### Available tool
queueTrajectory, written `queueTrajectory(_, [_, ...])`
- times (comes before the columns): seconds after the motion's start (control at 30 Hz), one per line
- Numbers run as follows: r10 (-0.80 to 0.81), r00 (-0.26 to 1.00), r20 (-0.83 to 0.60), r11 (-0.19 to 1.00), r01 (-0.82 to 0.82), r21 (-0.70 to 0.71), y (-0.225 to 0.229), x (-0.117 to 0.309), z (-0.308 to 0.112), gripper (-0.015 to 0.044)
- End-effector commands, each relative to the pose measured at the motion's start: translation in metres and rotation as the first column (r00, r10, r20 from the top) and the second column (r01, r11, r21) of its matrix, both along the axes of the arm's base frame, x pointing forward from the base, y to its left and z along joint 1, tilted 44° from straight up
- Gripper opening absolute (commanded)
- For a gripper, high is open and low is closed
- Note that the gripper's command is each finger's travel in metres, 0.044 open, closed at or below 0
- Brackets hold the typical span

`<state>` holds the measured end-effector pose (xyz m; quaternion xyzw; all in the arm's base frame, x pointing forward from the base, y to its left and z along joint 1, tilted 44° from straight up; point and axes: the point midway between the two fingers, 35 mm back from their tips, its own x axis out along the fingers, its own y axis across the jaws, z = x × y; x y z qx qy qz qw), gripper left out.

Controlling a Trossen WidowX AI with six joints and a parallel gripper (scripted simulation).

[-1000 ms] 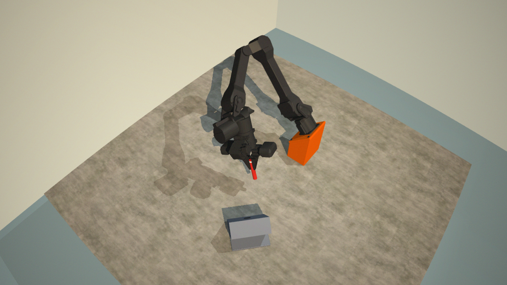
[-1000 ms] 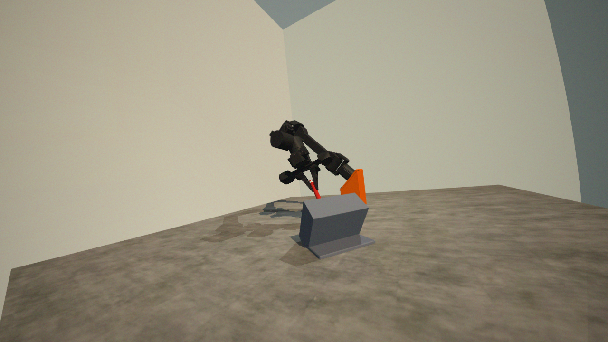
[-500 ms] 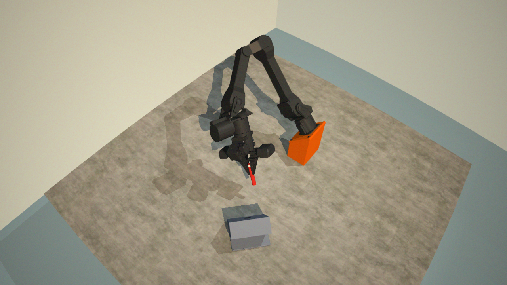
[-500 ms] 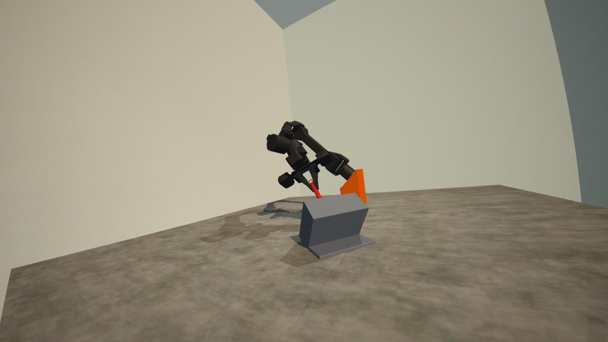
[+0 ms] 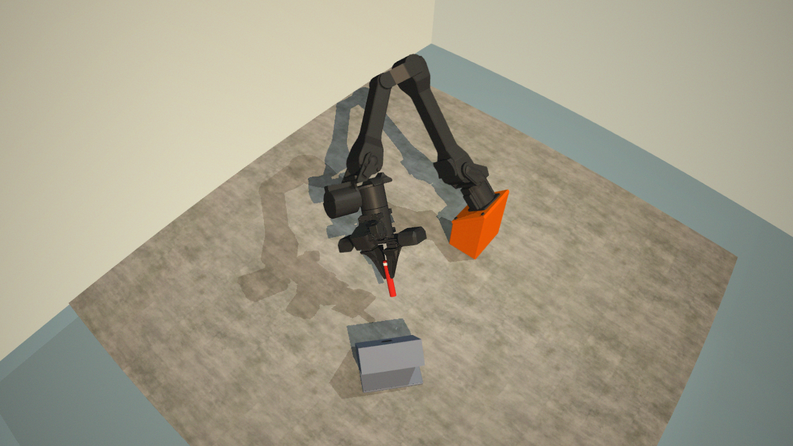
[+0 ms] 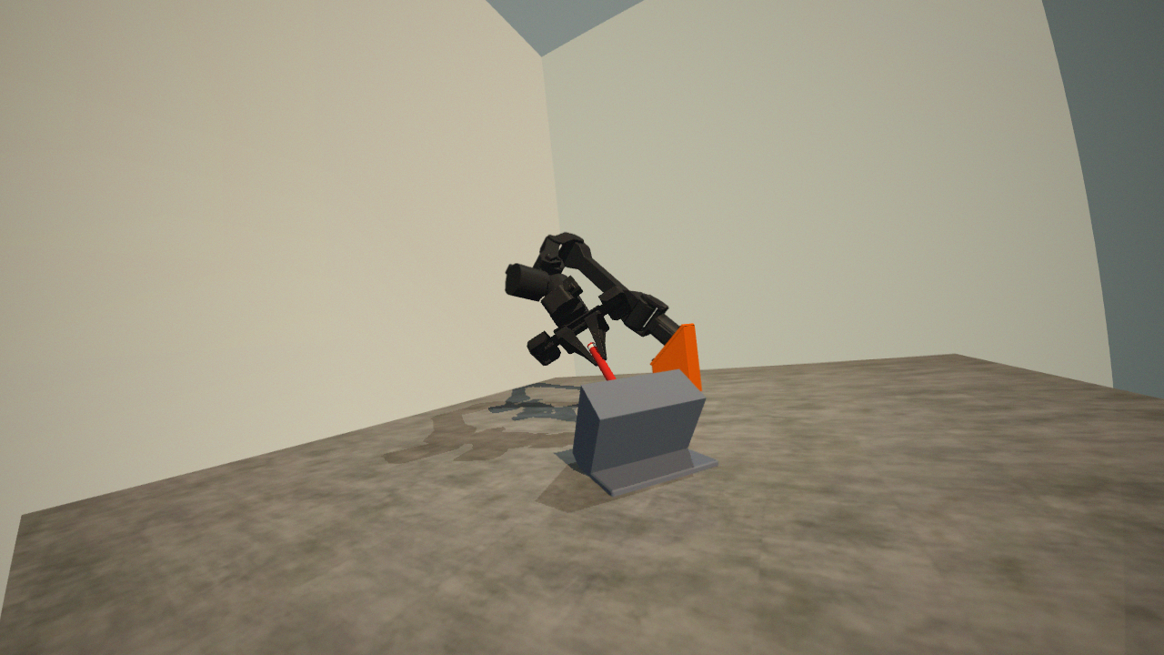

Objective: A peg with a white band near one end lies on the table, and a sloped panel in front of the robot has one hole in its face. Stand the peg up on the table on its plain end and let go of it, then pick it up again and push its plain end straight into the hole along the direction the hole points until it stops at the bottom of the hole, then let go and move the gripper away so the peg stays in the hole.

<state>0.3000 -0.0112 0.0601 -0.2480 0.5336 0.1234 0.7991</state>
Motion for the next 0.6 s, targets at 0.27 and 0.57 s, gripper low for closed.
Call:
queueTrajectory(0.27, [0.055,0.996,0.066,0.997,-0.059,0.051,0.002,0.009,0.001,0.0000])
queueTrajectory(0.57, [0.072,0.993,0.089,0.995,-0.077,0.063,0.005,0.019,-0.004,0.0000])
